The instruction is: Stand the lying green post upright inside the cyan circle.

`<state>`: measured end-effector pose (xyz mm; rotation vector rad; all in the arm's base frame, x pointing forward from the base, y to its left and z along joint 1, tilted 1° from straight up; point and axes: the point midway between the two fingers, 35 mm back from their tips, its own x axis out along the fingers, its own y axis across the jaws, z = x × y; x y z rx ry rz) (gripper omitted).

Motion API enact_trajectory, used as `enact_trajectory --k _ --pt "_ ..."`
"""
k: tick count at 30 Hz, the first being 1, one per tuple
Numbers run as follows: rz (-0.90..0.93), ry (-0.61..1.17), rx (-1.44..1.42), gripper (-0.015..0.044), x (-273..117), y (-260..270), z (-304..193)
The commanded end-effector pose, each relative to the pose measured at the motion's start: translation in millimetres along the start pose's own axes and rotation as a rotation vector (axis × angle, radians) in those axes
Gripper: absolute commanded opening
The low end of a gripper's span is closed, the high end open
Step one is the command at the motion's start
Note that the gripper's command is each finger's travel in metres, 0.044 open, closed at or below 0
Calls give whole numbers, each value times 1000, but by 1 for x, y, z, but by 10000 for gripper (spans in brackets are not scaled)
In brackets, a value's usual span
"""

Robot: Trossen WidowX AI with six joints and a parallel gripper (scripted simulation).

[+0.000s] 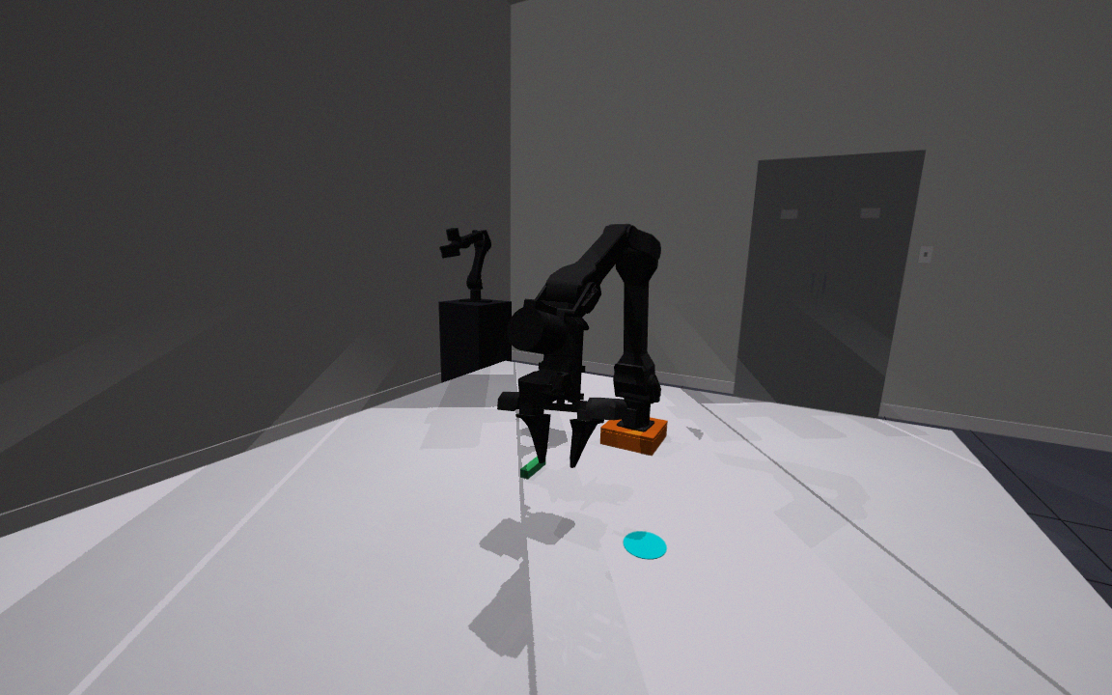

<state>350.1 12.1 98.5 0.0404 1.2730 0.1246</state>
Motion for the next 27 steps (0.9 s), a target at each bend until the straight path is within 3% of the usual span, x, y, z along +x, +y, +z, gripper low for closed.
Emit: enact_trajectory --k 1,21,24,27 --pt "-34 27 -5 233 -10 -19 -7" --pt "-116 282 -17 233 -67 -107 -82" --pt "-116 284 -17 233 -65 -108 -83" --pt "-116 284 -17 233 -34 -113 -88"
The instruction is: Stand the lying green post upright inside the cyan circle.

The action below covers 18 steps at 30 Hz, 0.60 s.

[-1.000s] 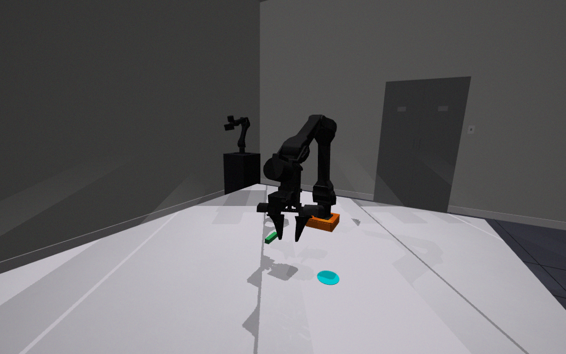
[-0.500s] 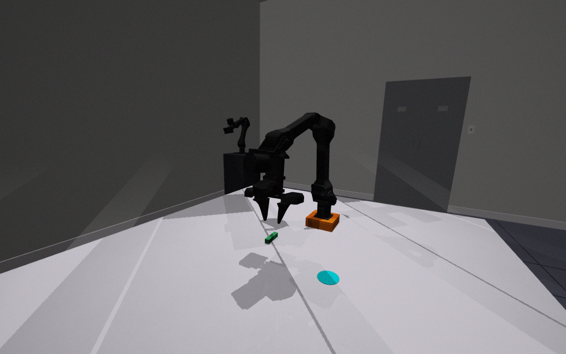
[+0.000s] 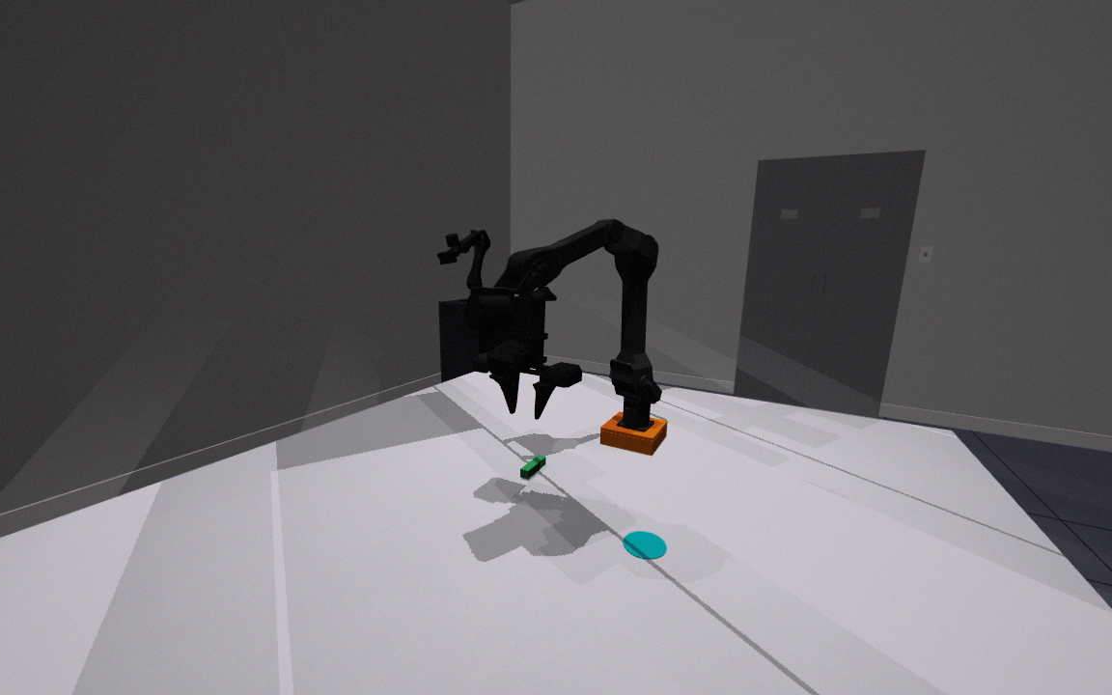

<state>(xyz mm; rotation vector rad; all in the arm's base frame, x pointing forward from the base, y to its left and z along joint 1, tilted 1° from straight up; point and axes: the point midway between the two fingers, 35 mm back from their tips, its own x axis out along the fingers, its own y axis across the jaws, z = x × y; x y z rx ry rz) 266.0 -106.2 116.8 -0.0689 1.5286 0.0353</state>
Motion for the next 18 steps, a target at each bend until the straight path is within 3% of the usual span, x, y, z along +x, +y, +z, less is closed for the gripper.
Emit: enact_trajectory --k 1,6,12,18 --pt "5 25 -4 233 37 -1 -2" --pt "6 26 -4 233 100 1 -8" --pt "6 26 -4 233 108 2 -10" --pt "6 26 -4 75 108 2 -10"
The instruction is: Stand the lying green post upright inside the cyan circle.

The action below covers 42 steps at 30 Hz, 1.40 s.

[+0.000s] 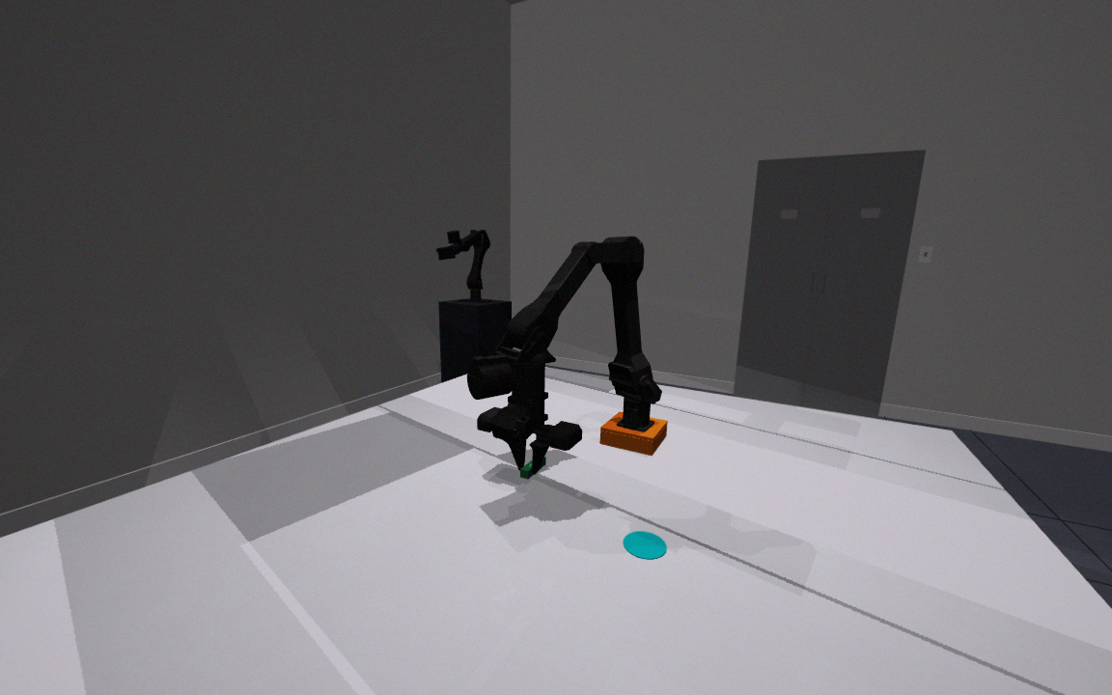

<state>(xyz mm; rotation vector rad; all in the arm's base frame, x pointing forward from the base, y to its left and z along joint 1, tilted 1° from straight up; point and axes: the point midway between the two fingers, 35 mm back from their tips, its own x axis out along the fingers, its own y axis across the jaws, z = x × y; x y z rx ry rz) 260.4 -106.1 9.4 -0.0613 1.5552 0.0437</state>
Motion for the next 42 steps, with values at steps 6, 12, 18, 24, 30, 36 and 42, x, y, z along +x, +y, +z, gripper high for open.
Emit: enact_trajectory --k 6,12,18,24,30,36,42 --pt "-6 0 -3 23 0 -1 0" --pt "-6 0 -3 23 -16 -2 3" --pt "-6 -1 -3 23 -34 -3 5" --pt "-6 -1 -3 23 -53 -4 6" --pt "-6 -1 -3 23 -71 -4 6" --pt "-6 -1 -3 23 -91 -3 5" --pt "-6 -1 -3 23 -110 -1 2"
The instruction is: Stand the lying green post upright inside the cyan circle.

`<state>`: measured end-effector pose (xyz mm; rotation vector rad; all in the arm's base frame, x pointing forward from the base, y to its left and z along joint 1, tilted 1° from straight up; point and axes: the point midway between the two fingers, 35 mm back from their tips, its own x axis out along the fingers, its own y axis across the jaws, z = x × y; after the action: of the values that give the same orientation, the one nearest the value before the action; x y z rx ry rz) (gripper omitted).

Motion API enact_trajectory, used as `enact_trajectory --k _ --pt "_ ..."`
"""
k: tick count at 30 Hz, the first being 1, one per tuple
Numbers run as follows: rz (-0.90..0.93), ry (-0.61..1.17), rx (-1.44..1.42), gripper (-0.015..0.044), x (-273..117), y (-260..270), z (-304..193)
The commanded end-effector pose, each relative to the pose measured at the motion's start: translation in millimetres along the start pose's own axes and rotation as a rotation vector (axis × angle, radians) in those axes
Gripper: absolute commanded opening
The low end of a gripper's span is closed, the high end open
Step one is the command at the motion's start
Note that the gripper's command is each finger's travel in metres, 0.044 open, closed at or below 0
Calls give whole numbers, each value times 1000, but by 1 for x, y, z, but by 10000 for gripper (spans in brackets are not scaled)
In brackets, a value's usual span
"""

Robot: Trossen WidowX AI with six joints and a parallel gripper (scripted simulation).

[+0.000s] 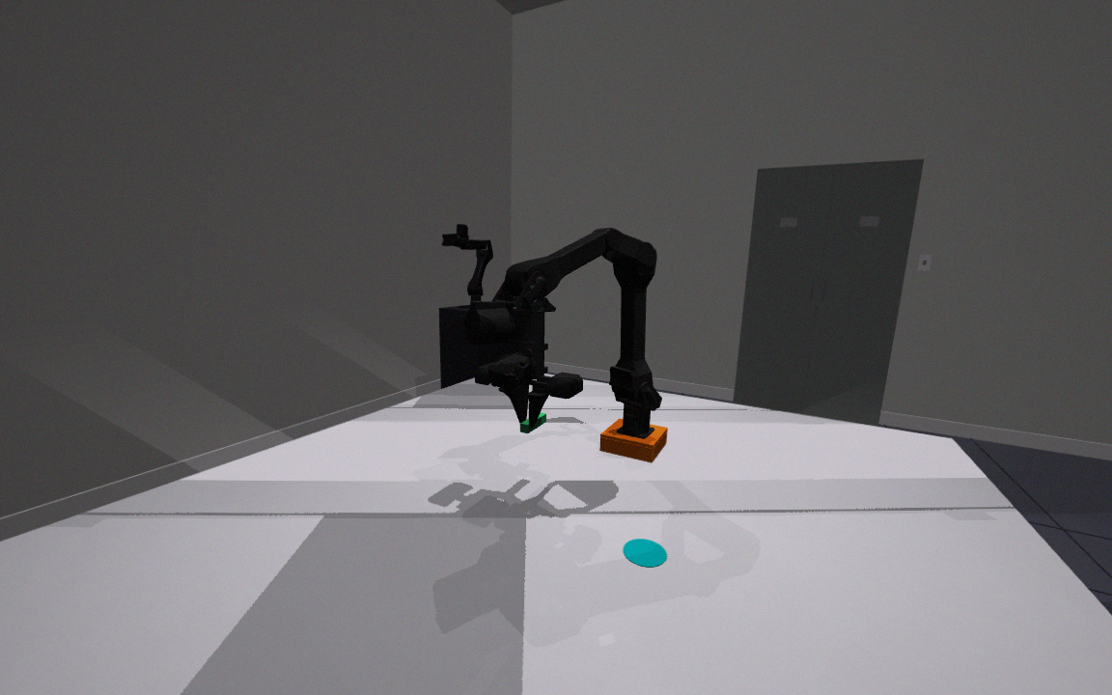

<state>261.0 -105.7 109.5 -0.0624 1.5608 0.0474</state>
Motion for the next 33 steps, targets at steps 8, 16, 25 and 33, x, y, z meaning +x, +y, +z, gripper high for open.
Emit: enact_trajectory --k 8,16,25,33 --pt "-7 -7 -33 23 -19 5 3" --pt "-6 -8 -138 23 -22 21 18" --pt "-4 -10 -256 23 -25 41 34" --pt "-3 -11 -361 23 -27 60 46"
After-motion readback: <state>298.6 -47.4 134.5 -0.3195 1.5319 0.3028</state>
